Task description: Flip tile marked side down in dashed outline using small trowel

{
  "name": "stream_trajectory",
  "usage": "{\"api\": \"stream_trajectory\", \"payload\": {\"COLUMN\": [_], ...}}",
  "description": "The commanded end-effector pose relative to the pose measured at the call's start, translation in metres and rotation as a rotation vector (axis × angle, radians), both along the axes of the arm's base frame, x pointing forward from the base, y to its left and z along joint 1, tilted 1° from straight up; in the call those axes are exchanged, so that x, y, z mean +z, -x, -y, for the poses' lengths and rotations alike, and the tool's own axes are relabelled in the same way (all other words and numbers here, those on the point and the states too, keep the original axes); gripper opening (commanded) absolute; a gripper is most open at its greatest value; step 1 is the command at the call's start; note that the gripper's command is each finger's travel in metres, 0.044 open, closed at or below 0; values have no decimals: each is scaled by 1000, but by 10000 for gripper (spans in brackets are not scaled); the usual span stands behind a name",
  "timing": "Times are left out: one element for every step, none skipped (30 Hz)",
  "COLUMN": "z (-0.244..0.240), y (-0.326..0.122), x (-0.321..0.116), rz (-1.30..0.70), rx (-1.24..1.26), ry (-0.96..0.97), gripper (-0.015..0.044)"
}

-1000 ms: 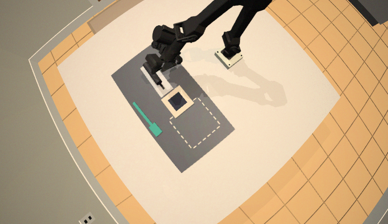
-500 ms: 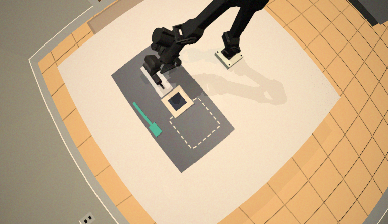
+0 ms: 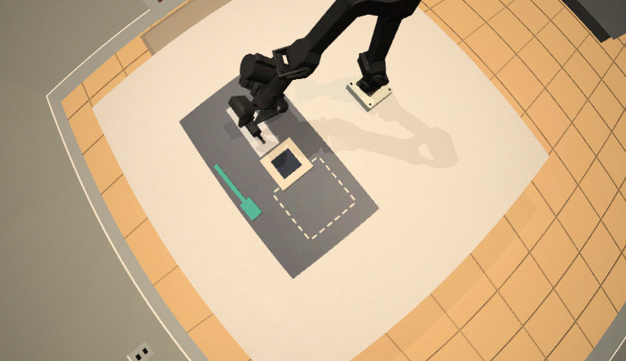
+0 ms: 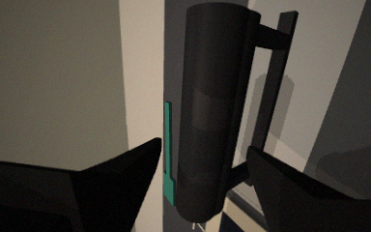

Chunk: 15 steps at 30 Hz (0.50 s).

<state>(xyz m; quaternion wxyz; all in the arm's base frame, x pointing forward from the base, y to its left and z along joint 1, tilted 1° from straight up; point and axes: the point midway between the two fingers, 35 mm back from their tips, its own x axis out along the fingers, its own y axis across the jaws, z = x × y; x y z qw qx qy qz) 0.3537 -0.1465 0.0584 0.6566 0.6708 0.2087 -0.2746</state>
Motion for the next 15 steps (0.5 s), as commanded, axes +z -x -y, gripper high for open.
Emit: {"api": "stream_trajectory", "payload": {"z": [1,1,1,1,1,1,1,1,1,1,1,1,1,1,1], "y": [-5,-6,-7,-9,-10,-11,-12,-13,-14,-16,-17,-18,-18,-19,-19], "x": [-4,-5,-6,-7,-8,-10,-11,-12,-13,-14,-15,-16,-17,-17,-17], "rz": [0,0,1,1,1,1,1,1,1,1,1,2,2,2,2], "rx": [-6,-6,-6,-6,-6,-6,-6,-6,-6,-6,-6,-6,-6,-6,-6], "ry": [-3,-3,-3,-3,-3,-3,-3,-3,-3,-3,-3,-3,-3,-3,-3], "gripper": [300,300,300,300,300,300,300,300,300,300,300,300,300,300,274]}}
